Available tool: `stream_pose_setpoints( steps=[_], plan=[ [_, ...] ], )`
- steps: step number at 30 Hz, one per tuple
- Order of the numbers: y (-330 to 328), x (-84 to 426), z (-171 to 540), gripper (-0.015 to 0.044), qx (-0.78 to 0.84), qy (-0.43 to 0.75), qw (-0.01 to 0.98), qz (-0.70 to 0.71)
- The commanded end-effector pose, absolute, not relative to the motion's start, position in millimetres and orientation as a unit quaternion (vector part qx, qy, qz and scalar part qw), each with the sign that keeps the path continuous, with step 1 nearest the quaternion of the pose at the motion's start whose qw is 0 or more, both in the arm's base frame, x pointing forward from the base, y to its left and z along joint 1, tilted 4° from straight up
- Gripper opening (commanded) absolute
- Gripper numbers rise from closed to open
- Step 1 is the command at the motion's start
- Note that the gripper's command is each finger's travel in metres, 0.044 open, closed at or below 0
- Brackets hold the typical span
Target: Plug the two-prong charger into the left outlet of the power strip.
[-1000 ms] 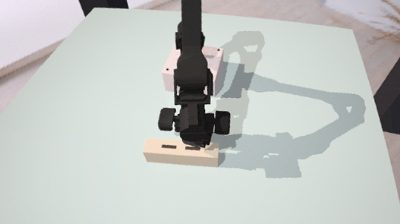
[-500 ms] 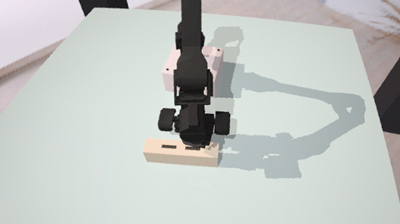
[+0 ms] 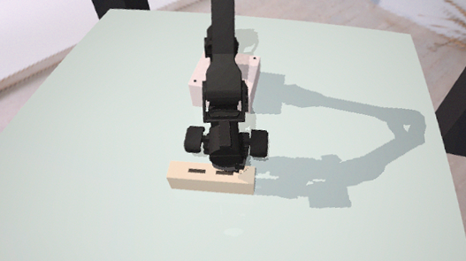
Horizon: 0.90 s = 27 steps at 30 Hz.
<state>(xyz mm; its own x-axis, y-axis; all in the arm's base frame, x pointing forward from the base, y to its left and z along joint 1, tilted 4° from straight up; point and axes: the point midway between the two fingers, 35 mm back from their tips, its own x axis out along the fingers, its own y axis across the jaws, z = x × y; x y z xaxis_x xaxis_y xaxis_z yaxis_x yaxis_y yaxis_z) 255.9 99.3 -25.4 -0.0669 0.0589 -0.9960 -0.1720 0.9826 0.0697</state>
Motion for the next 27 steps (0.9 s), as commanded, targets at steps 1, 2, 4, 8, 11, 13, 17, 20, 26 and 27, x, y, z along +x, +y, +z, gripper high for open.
stream_pose_setpoints(
  steps=[1,2,4,8,11,13,17,20,26,27],
  plan=[
    [100.0,256.5,-25.0,0.0000,-0.039,0.725,0.682,0.087],
    [100.0,256.5,-25.1,0.0000,-0.039,0.725,0.682,0.087],
    [100.0,256.5,-25.1,0.0000,-0.039,0.725,0.682,0.087],
    [100.1,257.0,-25.1,0.0000,-0.039,0.725,0.682,0.087],
    [100.2,257.9,-25.2,0.0000,-0.039,0.725,0.682,0.087],
    [100.3,258.5,-25.2,0.0000,-0.039,0.725,0.682,0.087],
    [100.4,259.2,-25.0,0.0000,-0.039,0.725,0.682,0.087],
    [100.5,259.6,-24.9,0.0000,-0.039,0.725,0.682,0.087],
    [100.7,260.1,-24.5,0.0000,-0.039,0.725,0.682,0.087],
    [100.7,260.2,-24.4,0.0000,-0.039,0.725,0.682,0.087]
  ],
)
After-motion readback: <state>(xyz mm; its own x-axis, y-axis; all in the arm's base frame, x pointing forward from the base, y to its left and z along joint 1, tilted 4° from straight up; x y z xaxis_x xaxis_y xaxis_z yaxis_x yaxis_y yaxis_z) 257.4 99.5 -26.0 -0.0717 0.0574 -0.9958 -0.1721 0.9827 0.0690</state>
